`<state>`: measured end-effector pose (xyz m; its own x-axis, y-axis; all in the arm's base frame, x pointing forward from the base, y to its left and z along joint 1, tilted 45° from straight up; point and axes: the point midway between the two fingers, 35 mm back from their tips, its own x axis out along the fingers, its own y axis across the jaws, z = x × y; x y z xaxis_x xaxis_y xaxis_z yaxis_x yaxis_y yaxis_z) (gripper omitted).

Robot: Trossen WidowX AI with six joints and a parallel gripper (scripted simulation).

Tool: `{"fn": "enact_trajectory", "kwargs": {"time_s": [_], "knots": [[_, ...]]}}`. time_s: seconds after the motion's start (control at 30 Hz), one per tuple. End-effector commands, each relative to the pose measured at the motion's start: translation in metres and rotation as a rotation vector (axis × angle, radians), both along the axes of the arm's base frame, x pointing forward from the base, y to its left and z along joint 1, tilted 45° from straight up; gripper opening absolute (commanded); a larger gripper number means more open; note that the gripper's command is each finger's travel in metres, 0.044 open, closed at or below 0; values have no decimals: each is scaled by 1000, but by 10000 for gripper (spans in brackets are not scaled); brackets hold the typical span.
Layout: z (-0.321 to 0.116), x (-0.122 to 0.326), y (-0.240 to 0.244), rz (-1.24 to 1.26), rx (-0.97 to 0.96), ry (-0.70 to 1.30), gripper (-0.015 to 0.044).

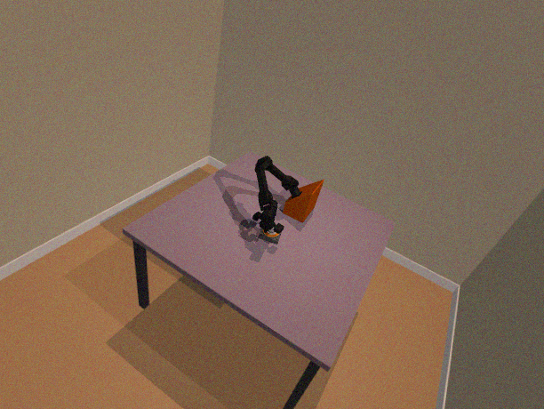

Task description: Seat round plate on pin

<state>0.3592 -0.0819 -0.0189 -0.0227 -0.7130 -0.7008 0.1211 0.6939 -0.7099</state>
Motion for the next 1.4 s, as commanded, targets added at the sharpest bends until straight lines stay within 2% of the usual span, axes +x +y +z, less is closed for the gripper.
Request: {"fn": "enact_trajectory", "kwargs": {"time_s": [0.0,1.37], "knots": [[-7,-3,1,-6,10,16,0],[-18,-1,13,-6,11,15,0]]}}
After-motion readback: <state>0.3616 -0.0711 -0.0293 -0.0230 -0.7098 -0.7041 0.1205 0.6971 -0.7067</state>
